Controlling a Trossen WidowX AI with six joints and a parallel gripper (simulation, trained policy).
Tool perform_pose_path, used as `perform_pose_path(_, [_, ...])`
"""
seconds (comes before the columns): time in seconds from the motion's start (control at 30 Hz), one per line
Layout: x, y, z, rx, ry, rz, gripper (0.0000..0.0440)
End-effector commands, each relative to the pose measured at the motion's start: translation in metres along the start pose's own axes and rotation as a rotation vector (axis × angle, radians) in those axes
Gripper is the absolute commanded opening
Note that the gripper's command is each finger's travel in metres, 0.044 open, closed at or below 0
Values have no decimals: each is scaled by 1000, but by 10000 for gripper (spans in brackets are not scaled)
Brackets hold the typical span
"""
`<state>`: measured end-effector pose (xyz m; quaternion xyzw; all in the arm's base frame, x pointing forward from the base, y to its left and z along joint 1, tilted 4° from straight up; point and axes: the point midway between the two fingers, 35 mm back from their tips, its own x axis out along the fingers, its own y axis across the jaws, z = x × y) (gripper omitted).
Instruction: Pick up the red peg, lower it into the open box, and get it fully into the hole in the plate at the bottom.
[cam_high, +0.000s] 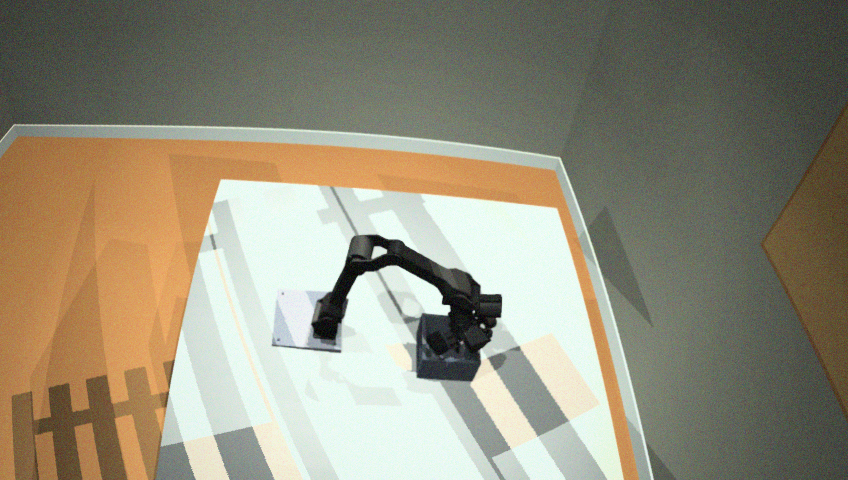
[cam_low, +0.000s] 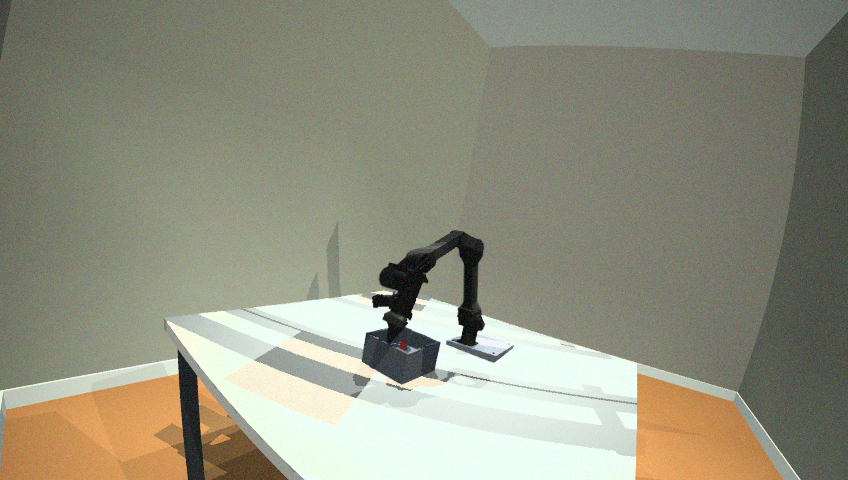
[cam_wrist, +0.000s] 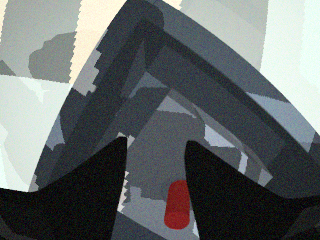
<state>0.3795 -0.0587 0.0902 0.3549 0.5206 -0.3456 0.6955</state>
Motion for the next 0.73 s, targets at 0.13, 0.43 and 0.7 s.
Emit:
perform_pose_path(0.13, [3,6,14,-13,20,-6,131])
perform_pose_path(0.43, [9,6,31,-21,45,-23,114])
perform_pose_path(0.7, [12,0,49,-19,51,-38,107])
